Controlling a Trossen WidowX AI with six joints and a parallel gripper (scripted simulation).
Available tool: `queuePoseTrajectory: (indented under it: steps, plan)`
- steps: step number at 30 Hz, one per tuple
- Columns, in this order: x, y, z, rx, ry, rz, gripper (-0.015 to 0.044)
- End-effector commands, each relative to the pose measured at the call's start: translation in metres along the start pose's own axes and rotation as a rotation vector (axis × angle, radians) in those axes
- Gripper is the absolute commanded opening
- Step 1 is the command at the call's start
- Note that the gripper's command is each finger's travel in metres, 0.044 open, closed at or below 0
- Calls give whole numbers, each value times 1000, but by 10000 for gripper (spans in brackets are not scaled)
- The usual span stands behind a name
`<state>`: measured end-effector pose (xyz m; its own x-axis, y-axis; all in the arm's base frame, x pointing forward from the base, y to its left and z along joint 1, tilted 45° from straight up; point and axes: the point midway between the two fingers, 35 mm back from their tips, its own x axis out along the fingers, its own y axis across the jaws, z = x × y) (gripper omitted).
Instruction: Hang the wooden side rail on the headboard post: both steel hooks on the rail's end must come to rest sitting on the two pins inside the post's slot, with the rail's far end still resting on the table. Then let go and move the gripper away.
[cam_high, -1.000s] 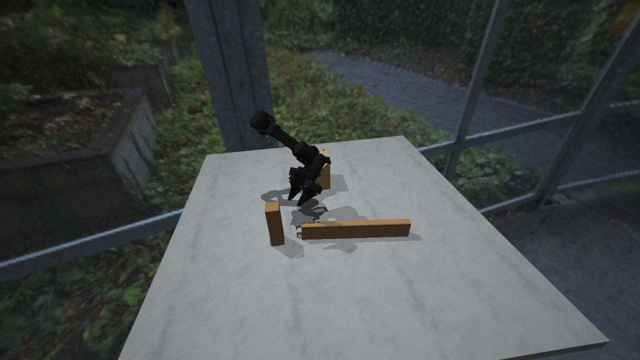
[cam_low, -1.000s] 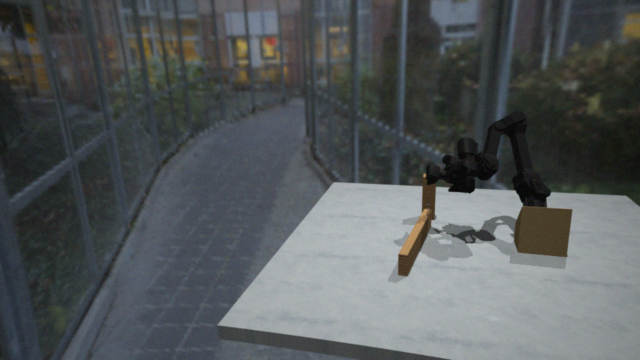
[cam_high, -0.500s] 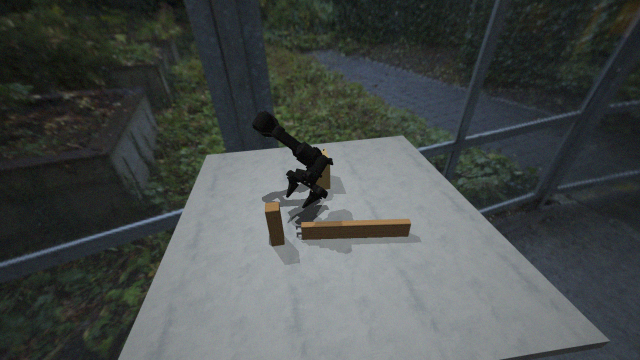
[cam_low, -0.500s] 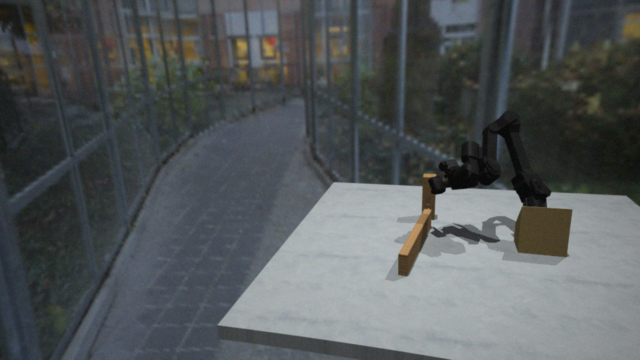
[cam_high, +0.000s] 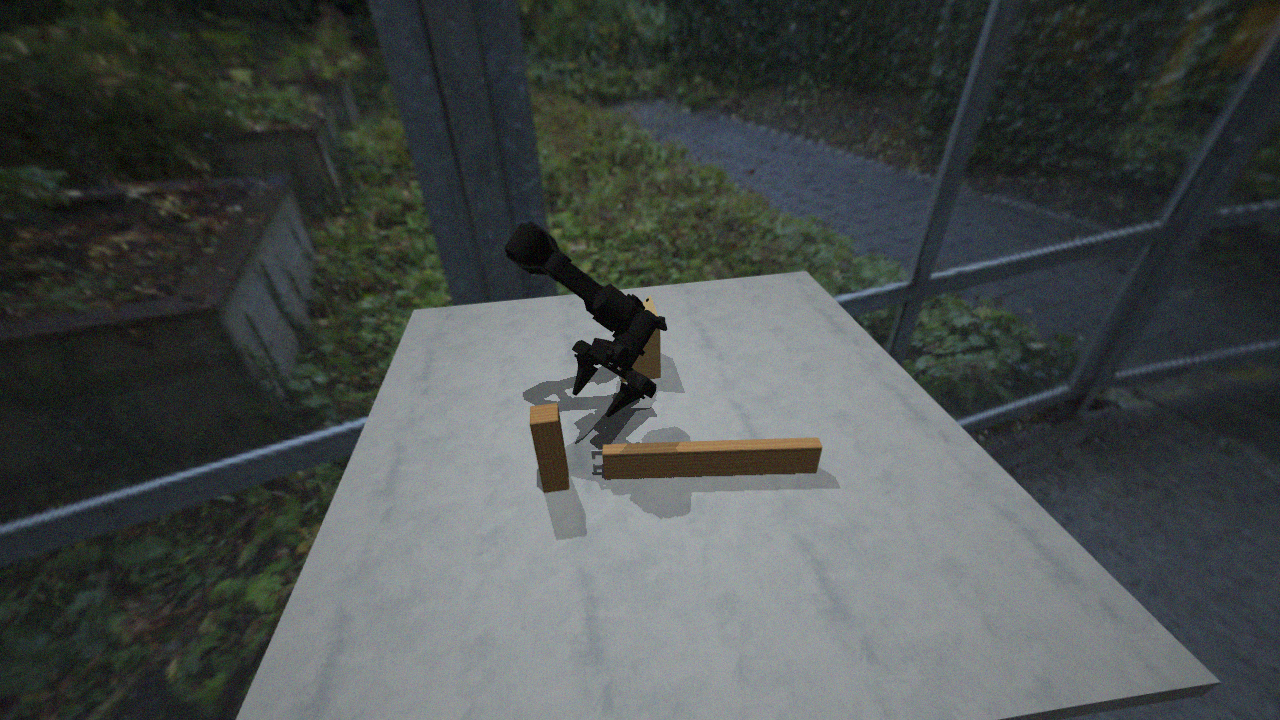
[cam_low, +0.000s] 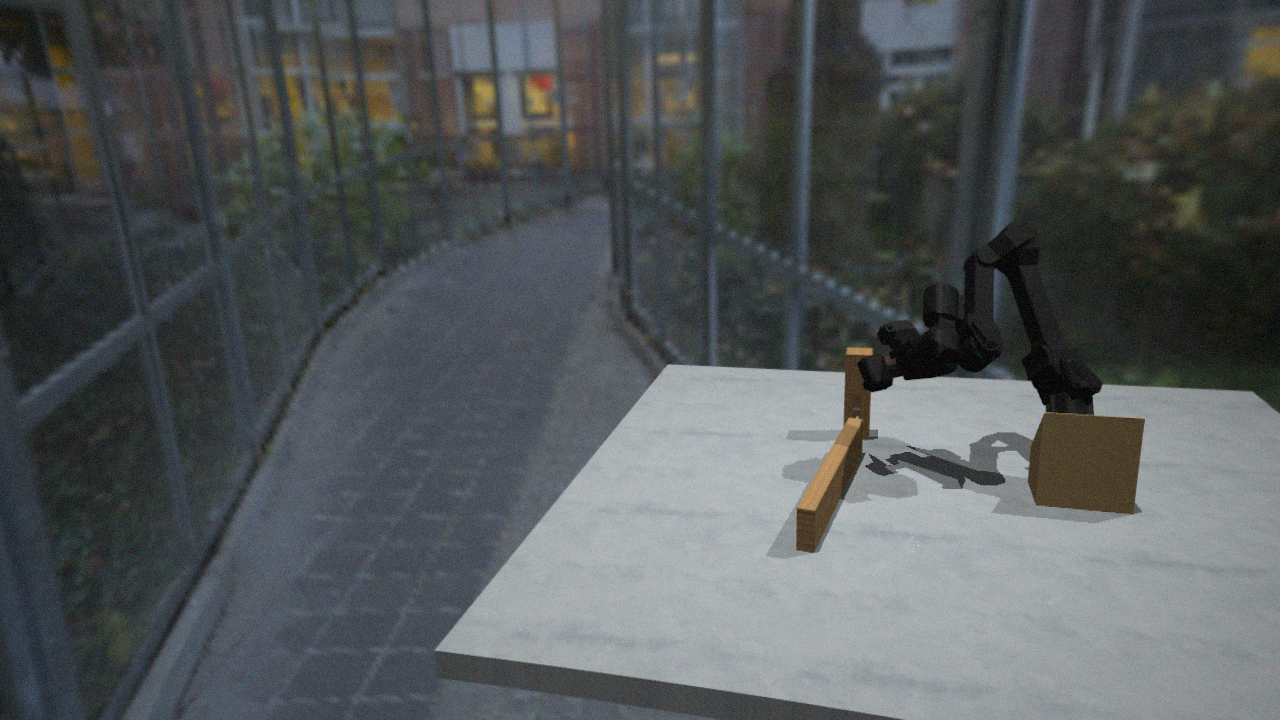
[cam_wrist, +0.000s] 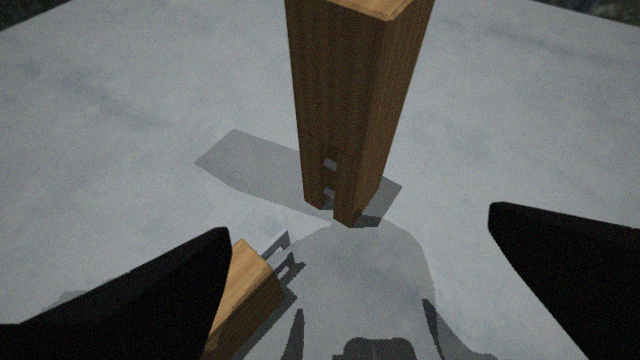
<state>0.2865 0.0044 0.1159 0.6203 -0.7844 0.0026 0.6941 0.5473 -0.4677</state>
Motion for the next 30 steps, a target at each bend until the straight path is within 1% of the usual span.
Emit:
queuePoseTrajectory:
  steps: [1, 6, 8, 15, 20, 25, 30]
  plan:
    - [0, -1, -1, -7, 2, -4, 440]
    - [0, -1, -1, -7, 2, -4, 440]
    - [1, 7, 0, -50, -1, 10, 440]
    - [8, 80, 11, -498, -11, 159, 440]
    - [11, 120, 11, -823, 6, 283, 440]
    - [11, 148, 8, -1123, 40, 420, 440]
    - [10, 161, 11, -1278, 61, 513, 440]
